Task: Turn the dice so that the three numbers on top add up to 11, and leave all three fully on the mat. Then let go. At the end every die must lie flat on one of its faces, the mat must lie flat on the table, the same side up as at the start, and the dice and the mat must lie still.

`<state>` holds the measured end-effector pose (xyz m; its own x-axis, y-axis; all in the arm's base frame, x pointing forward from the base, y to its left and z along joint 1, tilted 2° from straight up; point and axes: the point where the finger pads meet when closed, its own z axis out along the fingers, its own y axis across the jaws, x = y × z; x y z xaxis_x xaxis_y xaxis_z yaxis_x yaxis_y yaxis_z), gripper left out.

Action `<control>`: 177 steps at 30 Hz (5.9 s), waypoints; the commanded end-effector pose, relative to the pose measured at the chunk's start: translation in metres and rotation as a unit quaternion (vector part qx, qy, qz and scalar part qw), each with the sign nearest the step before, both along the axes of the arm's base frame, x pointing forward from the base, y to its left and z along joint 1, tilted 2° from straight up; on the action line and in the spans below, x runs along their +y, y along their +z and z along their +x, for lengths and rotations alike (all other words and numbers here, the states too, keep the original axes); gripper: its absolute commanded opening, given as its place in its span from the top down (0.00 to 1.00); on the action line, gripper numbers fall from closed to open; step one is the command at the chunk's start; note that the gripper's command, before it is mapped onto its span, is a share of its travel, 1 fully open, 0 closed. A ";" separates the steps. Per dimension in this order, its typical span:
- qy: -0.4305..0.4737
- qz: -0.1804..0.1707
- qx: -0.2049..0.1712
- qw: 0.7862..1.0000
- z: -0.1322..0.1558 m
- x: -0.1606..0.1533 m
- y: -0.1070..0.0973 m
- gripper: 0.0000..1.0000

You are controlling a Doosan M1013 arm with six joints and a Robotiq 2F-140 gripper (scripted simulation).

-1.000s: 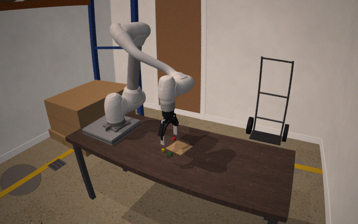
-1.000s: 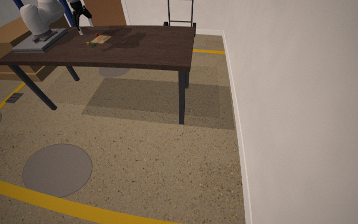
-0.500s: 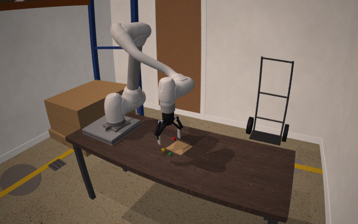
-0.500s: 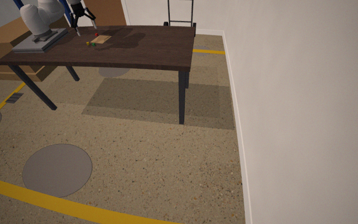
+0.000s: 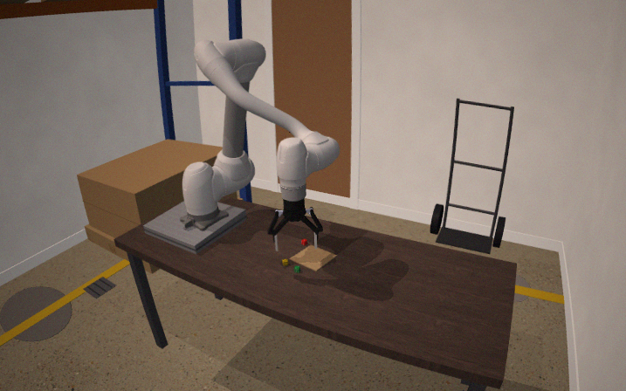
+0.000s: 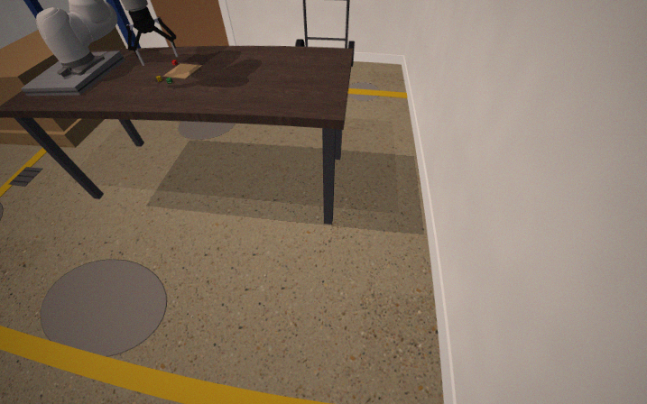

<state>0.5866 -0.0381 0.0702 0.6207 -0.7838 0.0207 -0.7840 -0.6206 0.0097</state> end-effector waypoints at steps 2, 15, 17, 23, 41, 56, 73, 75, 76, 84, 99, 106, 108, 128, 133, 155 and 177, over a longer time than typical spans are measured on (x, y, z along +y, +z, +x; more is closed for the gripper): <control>-0.099 -0.006 -0.002 0.995 0.000 0.000 -0.004 0.00; -0.117 -0.006 -0.003 0.993 0.000 0.000 -0.005 0.79; -0.117 -0.006 -0.003 0.993 0.000 0.000 -0.005 0.79; -0.117 -0.006 -0.003 0.993 0.000 0.000 -0.005 0.79; -0.117 -0.006 -0.003 0.993 0.000 0.000 -0.005 0.79; -0.117 -0.006 -0.002 0.993 0.000 0.000 -0.010 0.79; -0.117 -0.006 -0.002 0.993 0.000 -0.001 -0.030 0.79; -0.117 -0.006 -0.002 0.993 0.000 -0.001 -0.032 0.79; -0.117 -0.006 -0.002 0.993 0.000 -0.001 -0.032 0.79; -0.117 -0.006 -0.002 0.993 0.000 -0.001 -0.044 0.79; -0.117 -0.006 -0.002 0.993 0.000 -0.001 -0.056 0.79; -0.117 -0.006 -0.002 0.993 0.000 -0.001 -0.057 0.79; -0.117 -0.006 -0.002 0.993 0.000 -0.001 -0.057 0.79; -0.117 -0.006 -0.002 0.993 0.000 -0.001 -0.057 0.79; -0.117 -0.006 -0.002 0.993 0.000 -0.001 -0.057 0.79; -0.117 -0.006 -0.002 0.993 0.000 -0.002 -0.064 0.79; -0.117 -0.006 -0.002 0.993 0.000 -0.002 -0.083 0.79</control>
<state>0.5868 -0.0404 -0.0128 0.4213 -0.9063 0.0340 -0.9069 -0.4212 0.0122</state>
